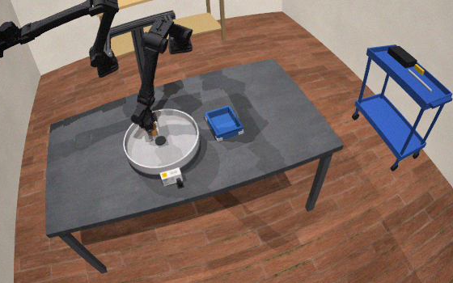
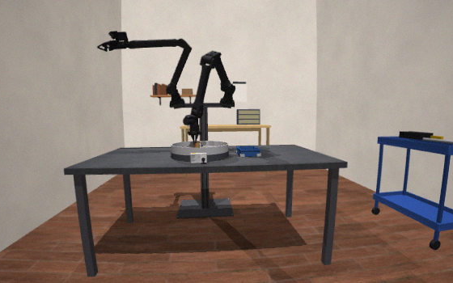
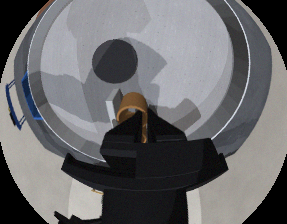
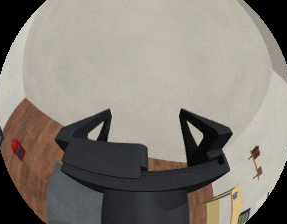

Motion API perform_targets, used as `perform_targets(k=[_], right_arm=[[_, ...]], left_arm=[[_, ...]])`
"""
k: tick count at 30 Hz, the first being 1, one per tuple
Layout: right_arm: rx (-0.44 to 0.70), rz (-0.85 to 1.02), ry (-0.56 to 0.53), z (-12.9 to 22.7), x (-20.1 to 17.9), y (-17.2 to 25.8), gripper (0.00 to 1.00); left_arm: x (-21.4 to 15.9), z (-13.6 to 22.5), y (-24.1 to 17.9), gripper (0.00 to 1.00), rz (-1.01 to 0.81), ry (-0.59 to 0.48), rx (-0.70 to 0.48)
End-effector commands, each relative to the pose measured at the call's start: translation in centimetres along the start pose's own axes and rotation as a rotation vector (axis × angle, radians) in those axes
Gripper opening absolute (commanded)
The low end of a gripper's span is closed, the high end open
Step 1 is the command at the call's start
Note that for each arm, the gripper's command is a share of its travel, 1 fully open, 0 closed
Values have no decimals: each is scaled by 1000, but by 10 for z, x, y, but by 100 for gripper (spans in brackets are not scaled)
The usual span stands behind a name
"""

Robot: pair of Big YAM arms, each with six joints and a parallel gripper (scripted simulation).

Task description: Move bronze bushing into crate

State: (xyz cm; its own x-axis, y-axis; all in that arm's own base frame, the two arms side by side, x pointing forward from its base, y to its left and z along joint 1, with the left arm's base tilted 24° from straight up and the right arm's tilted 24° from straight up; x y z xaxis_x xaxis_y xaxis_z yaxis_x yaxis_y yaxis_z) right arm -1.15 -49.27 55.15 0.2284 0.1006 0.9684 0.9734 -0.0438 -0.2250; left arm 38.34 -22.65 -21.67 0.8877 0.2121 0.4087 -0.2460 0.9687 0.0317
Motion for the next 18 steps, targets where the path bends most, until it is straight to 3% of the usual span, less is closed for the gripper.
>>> perform_targets(k=[1, 18], right_arm=[[-29, -16, -9, 7, 7, -14, 100], [-29, -16, -9, 7, 7, -14, 100]], left_arm=[[3, 4, 3, 0, 1, -2, 5], [-1, 65, -4, 0, -2, -7, -8]])
Point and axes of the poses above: on each arm, the point where the finger pads meet when closed, its own z axis back along the fingers, its own y axis across the jaws, x = y × z, the point moved 1 cm from there along z, back along the fingers, and after that the axes turned 12 degrees about z, right-handed, at the moved point
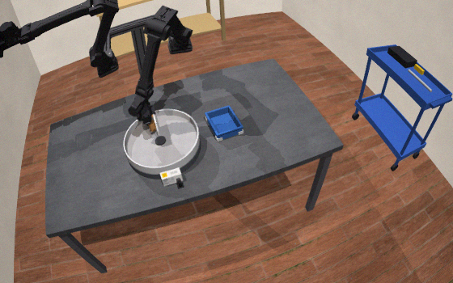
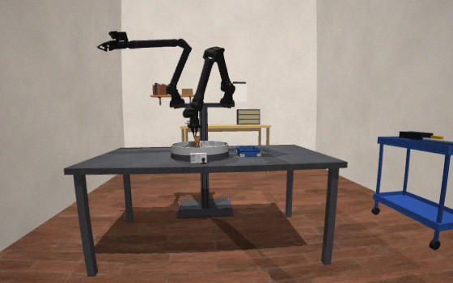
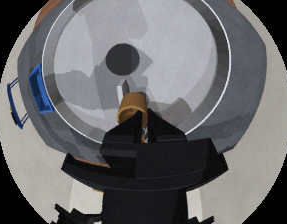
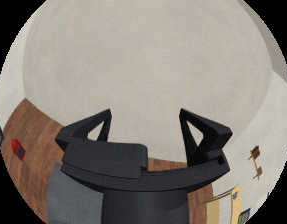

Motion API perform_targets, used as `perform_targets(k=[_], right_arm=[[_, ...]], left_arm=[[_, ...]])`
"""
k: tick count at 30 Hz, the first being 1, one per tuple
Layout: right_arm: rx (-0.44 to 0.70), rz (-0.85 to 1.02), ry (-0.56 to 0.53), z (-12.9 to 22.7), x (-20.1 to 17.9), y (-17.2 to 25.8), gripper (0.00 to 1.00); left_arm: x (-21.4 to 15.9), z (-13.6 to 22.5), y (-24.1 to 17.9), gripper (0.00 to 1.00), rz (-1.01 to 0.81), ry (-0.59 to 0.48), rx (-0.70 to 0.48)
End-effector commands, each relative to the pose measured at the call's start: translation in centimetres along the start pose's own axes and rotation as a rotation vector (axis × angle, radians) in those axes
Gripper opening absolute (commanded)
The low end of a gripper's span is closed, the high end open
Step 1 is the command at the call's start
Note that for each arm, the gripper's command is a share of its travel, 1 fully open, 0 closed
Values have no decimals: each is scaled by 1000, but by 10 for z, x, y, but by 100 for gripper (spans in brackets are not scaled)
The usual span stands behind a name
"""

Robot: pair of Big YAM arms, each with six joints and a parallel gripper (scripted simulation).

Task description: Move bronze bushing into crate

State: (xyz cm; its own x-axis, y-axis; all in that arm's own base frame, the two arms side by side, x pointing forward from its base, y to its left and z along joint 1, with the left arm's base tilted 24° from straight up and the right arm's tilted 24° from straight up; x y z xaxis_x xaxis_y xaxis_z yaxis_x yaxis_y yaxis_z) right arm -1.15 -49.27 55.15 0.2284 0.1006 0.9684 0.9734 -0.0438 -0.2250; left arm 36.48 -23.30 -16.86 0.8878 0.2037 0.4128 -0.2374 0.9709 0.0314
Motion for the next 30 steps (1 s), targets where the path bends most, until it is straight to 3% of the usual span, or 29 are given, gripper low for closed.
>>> perform_targets(k=[1, 30], right_arm=[[-29, -16, -9, 7, 7, -14, 100], [-29, -16, -9, 7, 7, -14, 100]], left_arm=[[-3, 16, -4, 0, 6, -1, -4], [0, 18, 2, 0, 19, 4, 9]])
Point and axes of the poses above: on each arm, the point where the finger pads meet when closed, its own z axis back along the fingers, its own y axis across the jaws, x = y × z, the point moved 1 cm from there along z, back along the fingers, and after that the axes turned 12 degrees about z, right-handed, at the moved point
